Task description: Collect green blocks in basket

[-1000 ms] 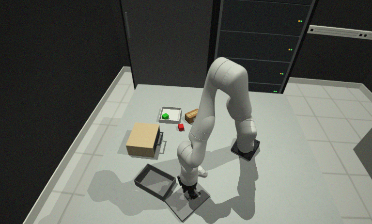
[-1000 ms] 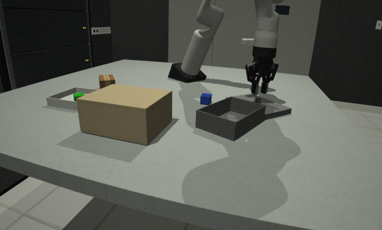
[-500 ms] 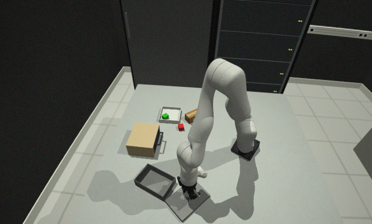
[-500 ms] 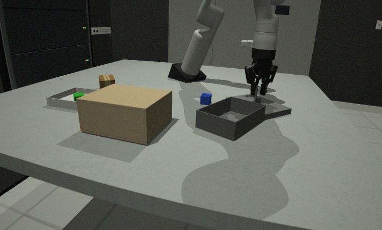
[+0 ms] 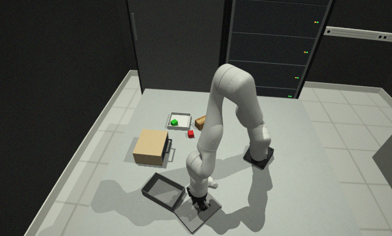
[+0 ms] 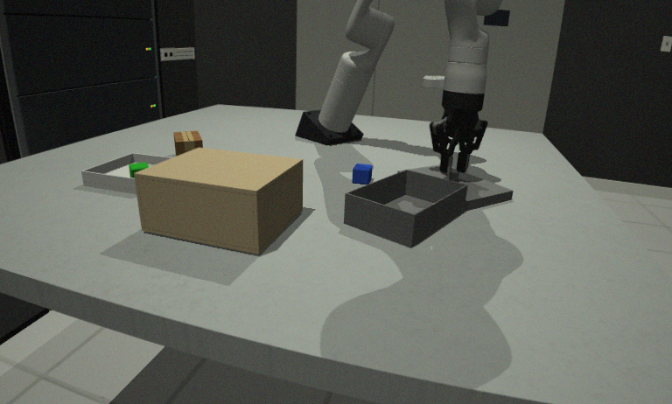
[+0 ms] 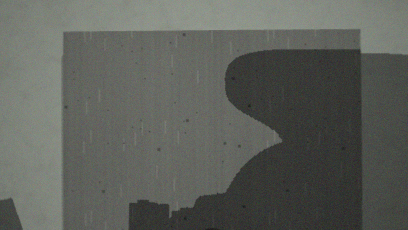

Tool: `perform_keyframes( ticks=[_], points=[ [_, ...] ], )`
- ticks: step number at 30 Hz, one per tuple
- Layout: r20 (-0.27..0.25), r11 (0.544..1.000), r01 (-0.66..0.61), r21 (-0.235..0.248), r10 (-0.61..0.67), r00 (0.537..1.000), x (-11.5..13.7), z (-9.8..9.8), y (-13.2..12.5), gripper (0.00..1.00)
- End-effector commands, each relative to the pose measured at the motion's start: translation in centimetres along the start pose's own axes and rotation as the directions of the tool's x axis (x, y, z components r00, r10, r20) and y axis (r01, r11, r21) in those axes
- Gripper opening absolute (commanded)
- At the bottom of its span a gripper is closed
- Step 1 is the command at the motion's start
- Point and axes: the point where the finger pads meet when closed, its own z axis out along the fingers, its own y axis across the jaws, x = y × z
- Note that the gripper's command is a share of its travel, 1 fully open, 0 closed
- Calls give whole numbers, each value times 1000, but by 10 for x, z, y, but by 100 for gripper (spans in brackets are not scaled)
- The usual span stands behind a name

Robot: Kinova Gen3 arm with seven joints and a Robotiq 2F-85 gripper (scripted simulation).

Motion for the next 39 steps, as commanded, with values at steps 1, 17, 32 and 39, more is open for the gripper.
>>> perform_keyframes(
  ticks=[1, 17, 32, 39],
  points=[
    [0, 1000, 2, 0, -2, 1000, 1, 4, 1, 48],
    [3, 1000, 3, 1, -3, 1000, 0, 10, 1, 48],
    [4, 1000, 3, 1, -3, 1000, -1, 10, 1, 48],
    [4, 1000, 3, 1, -3, 1000, -1, 10, 1, 48]
  ],
)
